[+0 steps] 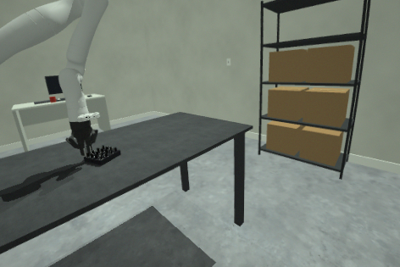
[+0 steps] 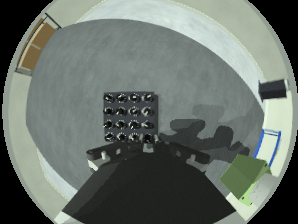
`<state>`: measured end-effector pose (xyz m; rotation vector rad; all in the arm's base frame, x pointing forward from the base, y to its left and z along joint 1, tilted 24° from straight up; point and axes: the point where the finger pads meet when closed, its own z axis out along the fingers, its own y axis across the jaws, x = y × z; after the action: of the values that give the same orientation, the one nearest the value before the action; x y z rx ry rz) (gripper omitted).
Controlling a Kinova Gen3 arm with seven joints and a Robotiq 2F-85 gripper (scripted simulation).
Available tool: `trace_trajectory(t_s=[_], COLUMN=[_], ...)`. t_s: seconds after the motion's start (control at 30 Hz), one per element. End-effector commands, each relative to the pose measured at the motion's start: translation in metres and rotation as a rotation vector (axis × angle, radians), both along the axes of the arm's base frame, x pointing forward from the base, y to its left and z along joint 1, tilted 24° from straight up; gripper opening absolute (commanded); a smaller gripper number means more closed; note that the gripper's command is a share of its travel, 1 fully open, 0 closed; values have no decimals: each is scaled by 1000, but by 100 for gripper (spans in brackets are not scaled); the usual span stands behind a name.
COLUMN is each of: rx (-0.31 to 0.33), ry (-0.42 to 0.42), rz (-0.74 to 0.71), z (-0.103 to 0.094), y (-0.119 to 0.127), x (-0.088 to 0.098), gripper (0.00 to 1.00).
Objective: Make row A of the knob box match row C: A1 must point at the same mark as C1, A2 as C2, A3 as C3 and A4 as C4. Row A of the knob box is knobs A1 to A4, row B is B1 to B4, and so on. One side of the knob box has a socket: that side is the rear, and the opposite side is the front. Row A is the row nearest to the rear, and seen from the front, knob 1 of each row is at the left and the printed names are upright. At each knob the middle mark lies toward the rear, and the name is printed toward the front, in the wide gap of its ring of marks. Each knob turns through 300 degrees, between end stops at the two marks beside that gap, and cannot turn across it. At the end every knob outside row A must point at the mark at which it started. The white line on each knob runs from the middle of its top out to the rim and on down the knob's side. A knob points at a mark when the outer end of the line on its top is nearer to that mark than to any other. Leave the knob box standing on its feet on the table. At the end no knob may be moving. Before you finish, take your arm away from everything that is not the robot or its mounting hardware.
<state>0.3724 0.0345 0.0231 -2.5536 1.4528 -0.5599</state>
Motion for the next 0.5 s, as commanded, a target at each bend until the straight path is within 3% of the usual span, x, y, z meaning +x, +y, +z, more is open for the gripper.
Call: trace_trajectory(t_s=[0.0, 0.33, 0.37, 0.47], rx=[2, 2, 2, 2], ry=[-7, -7, -7, -7], rz=[0, 0, 0, 0], z=[1, 1, 1, 0], y=[1, 1, 1, 1], x=[3, 3, 3, 3], gripper=[19, 19, 8, 8])
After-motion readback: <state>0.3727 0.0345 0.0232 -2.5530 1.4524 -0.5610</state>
